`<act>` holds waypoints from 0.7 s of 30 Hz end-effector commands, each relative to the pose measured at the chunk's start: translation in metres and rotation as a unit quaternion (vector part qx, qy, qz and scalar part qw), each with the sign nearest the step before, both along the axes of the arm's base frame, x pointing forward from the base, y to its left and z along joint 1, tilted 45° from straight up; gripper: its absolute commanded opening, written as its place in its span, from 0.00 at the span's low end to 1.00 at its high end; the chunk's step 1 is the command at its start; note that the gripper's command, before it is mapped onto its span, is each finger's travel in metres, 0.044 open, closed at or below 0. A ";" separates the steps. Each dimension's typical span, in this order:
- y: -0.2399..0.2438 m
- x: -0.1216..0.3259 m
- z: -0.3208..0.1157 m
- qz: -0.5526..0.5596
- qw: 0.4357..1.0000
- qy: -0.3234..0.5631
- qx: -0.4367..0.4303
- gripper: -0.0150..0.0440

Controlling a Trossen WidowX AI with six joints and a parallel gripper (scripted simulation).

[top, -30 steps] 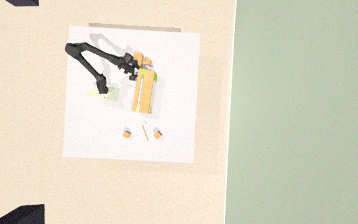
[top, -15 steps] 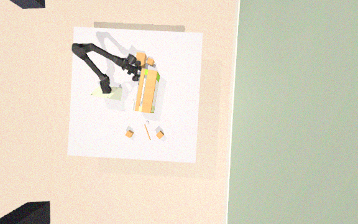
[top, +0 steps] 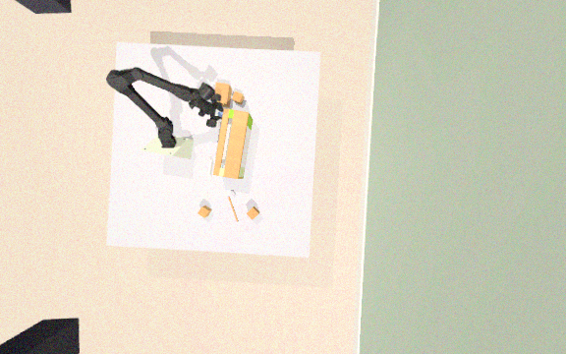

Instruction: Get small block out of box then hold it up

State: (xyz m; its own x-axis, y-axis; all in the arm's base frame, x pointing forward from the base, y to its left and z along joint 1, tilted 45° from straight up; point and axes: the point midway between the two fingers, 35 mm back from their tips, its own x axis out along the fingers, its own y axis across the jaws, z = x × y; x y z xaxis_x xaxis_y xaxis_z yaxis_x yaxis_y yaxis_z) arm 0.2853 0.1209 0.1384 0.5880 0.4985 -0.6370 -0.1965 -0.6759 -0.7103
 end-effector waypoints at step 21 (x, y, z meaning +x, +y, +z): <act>-0.033 -0.013 0.011 -0.193 0.949 0.175 0.180 0.25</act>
